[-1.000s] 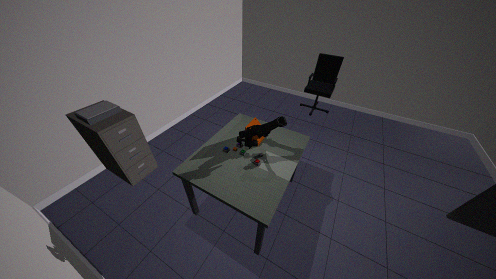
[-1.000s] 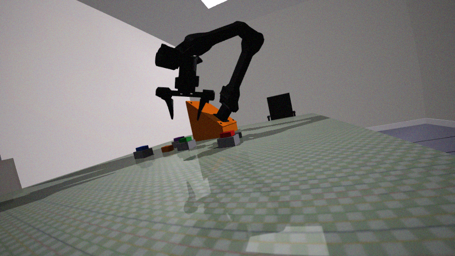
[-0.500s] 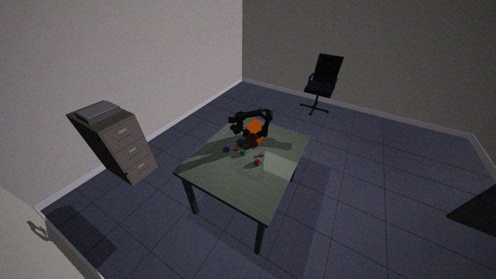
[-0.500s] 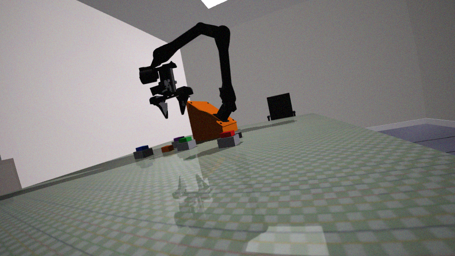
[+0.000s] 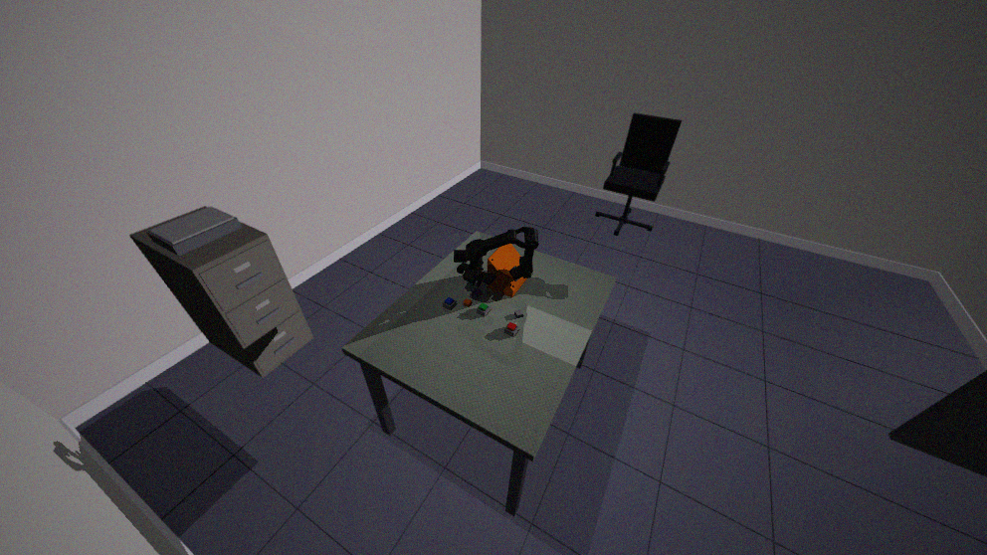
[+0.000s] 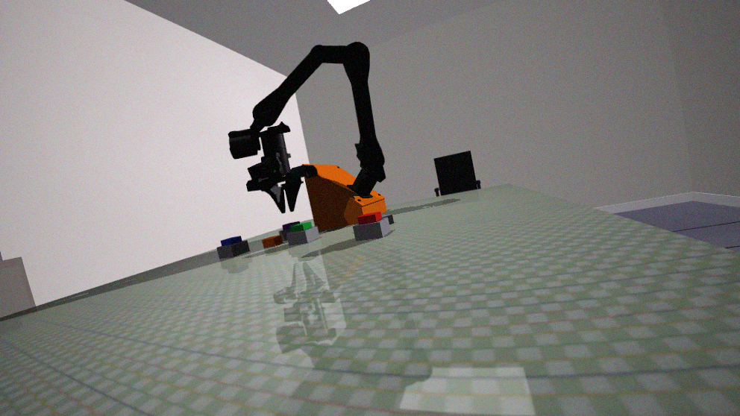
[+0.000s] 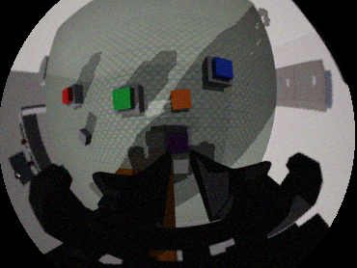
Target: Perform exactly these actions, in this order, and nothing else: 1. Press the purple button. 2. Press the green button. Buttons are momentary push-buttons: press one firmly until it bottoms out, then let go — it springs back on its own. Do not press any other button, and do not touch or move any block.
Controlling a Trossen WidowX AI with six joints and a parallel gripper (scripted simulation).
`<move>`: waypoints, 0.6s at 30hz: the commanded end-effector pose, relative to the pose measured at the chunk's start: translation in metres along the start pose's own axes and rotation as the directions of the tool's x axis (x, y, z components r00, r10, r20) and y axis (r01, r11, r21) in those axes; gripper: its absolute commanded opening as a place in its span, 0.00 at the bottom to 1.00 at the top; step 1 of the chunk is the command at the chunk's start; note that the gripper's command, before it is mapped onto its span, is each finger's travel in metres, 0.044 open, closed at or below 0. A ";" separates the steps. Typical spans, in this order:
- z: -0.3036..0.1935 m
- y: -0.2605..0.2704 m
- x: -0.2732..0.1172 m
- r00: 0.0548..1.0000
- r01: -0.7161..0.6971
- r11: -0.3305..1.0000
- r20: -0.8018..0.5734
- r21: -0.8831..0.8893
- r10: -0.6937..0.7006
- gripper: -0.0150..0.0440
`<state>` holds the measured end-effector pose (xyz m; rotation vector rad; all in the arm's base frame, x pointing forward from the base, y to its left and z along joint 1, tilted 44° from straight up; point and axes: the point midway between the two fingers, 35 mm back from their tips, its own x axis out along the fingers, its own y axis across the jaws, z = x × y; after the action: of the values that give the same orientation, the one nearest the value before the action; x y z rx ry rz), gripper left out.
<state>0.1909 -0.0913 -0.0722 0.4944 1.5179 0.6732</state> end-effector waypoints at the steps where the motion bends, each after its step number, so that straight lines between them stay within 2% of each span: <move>1: -0.001 0.001 0.002 1.000 -0.007 1.000 0.002 0.006 0.007 0.29; 18: 0.000 0.001 0.021 1.000 -0.007 1.000 0.002 0.006 0.007 0.29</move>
<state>0.1926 -0.0832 -0.0822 0.4858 1.5110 0.6677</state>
